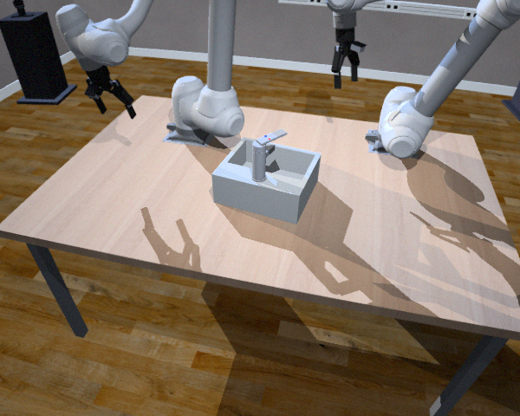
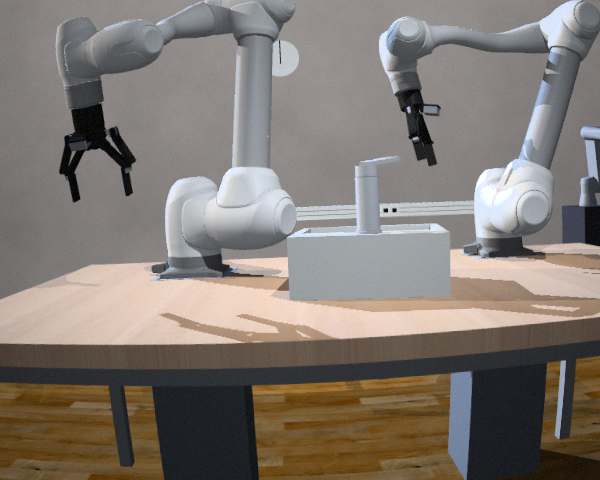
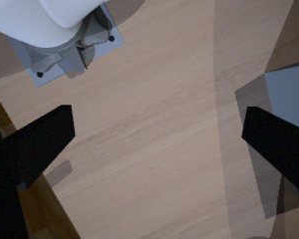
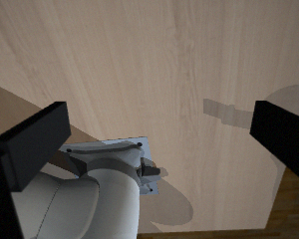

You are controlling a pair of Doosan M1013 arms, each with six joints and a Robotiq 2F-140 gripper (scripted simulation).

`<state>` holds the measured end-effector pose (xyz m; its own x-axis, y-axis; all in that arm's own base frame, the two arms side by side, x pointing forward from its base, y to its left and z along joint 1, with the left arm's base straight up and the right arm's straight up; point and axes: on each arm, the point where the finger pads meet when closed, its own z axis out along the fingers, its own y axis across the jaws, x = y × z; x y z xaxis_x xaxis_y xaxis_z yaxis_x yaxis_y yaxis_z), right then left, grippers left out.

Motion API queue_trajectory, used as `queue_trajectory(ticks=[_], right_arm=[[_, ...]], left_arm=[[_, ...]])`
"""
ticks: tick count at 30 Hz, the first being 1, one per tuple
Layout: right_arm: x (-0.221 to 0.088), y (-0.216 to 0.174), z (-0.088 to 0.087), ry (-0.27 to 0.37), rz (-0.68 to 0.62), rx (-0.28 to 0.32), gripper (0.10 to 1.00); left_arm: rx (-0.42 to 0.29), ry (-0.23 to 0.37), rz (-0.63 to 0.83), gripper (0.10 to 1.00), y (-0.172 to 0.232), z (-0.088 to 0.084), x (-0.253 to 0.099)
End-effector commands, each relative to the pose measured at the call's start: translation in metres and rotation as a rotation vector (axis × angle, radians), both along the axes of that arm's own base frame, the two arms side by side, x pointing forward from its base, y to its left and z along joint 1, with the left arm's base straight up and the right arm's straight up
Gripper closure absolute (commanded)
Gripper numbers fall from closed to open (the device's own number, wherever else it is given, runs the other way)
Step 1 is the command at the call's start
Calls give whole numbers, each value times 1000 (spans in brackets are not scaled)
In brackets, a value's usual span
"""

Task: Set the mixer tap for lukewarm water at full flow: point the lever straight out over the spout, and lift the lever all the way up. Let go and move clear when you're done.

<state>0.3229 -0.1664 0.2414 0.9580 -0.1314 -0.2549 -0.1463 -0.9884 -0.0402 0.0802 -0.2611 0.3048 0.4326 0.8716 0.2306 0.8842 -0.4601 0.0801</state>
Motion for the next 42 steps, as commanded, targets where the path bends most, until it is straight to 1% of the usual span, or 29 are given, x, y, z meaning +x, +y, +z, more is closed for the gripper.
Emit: queue_trajectory(ticks=[1, 9, 11, 16, 19, 26, 28, 32, 36, 42], right_arm=[[-30, -41, -2, 19, -187, 12, 98], [-97, -95, -5, 57, -526, 34, 98], [-97, -95, -5, 57, -526, 34, 98], [-153, -123, -6, 84, -781, 56, 98], [-182, -133, -7, 98, -906, 69, 98], [-238, -144, -8, 123, -1148, 99, 98], [-238, -144, -8, 123, -1148, 99, 98], [-259, -145, -9, 132, -1242, 112, 98], [-274, -146, -9, 139, -1305, 121, 98], [-284, -145, -9, 143, -1350, 128, 98]], left_arm=[[-1, -1, 0, 98, 0, 1, 0], [-1, -1, 0, 98, 0, 1, 0], [-1, -1, 0, 98, 0, 1, 0], [-1, -1, 0, 98, 0, 1, 0], [-1, -1, 0, 98, 0, 1, 0], [-1, -1, 0, 98, 0, 1, 0], [-1, -1, 0, 98, 0, 1, 0], [-1, -1, 0, 98, 0, 1, 0], [-1, -1, 0, 98, 0, 1, 0], [-1, -1, 0, 98, 0, 1, 0]])
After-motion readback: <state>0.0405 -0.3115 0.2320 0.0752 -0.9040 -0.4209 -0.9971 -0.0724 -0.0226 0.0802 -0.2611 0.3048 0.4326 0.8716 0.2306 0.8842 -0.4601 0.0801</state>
